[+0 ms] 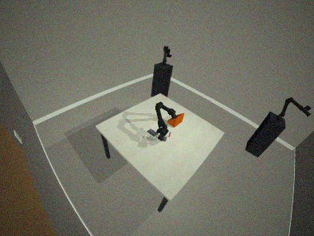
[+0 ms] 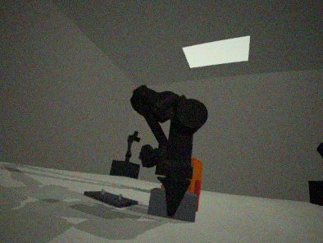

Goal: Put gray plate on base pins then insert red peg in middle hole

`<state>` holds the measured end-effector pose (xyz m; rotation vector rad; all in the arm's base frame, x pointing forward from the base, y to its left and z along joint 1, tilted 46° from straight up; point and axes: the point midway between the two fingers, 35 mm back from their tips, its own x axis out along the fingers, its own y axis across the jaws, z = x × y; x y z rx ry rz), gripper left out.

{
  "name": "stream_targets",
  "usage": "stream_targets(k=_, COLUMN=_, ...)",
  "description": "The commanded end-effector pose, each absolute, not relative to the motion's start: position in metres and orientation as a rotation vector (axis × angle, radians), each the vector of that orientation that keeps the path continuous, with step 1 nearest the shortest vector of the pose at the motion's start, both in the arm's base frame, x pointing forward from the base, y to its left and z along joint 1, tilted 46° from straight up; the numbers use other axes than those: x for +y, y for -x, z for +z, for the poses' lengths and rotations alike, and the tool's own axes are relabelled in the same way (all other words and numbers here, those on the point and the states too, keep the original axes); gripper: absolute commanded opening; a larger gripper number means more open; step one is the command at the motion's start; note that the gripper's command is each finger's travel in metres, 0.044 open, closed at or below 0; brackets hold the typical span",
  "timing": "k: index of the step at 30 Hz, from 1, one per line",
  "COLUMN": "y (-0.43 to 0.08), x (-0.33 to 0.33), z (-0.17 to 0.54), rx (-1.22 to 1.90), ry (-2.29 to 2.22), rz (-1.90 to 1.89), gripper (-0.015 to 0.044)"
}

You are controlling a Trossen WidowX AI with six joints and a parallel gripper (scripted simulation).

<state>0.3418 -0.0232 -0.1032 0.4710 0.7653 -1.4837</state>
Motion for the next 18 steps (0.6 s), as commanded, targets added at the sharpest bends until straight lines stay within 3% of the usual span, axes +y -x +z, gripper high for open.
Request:
stream_targets(k=1, y=-0.3401, x=-0.0257, z=-0.1043, rx=0.766, ry=-0.464, rz=-1.487, gripper=0.0282)
stream_targets(k=5, y=-0.3401, x=-0.0257, z=-0.1043, rx=0.766, ry=-0.464, rz=-1.487, gripper=0.0177)
stream_targets(k=13, y=-0.3401, x=-0.0257, z=-0.1043, rx=0.766, ry=-0.464, rz=-1.487, gripper=0.0124)
stream_targets(k=18, y=-0.3427, x=-0.0201, z=-0.1003, rx=0.768, ry=-0.465, rz=-1.485, gripper=0.0000)
